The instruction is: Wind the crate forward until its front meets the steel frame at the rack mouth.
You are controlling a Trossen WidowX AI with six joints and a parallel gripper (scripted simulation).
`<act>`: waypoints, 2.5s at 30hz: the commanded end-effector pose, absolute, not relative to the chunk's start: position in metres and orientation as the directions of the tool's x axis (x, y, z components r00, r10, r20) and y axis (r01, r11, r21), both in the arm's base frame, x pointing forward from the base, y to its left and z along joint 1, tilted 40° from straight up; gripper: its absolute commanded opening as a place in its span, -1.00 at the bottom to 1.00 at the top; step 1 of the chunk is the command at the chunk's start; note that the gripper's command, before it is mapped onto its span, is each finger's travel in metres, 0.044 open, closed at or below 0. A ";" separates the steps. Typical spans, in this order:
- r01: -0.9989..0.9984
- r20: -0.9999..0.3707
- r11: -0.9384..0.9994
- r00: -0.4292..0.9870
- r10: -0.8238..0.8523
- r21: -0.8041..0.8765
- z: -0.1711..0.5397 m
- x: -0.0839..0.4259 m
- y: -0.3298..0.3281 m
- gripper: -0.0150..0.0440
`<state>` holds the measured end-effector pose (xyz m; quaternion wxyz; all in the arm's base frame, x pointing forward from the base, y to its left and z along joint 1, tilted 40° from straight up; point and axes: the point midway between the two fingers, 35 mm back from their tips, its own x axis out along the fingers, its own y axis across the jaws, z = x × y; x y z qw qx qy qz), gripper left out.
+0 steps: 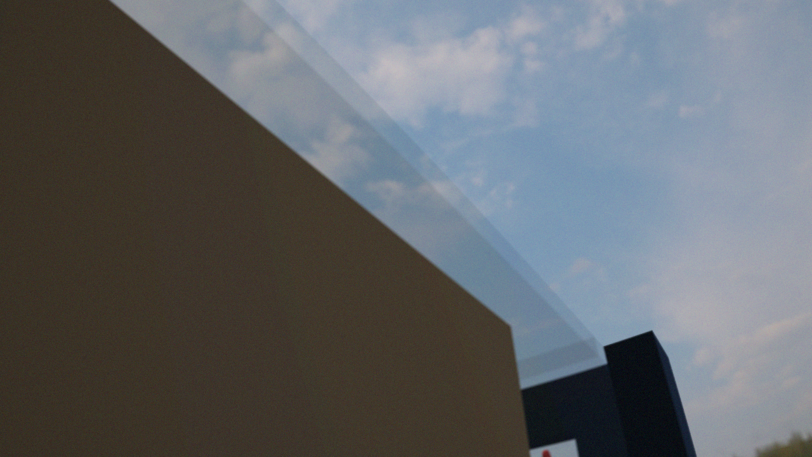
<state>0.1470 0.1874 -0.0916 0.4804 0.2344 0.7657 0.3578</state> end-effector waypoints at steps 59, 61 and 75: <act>-0.341 -0.800 0.835 -0.573 0.179 0.431 0.016 0.177 0.210 1.00; -0.451 -0.831 0.829 -0.555 0.030 0.331 0.011 0.172 0.221 1.00; -0.864 -0.782 0.395 -0.001 -0.623 -0.314 0.008 0.151 0.281 1.00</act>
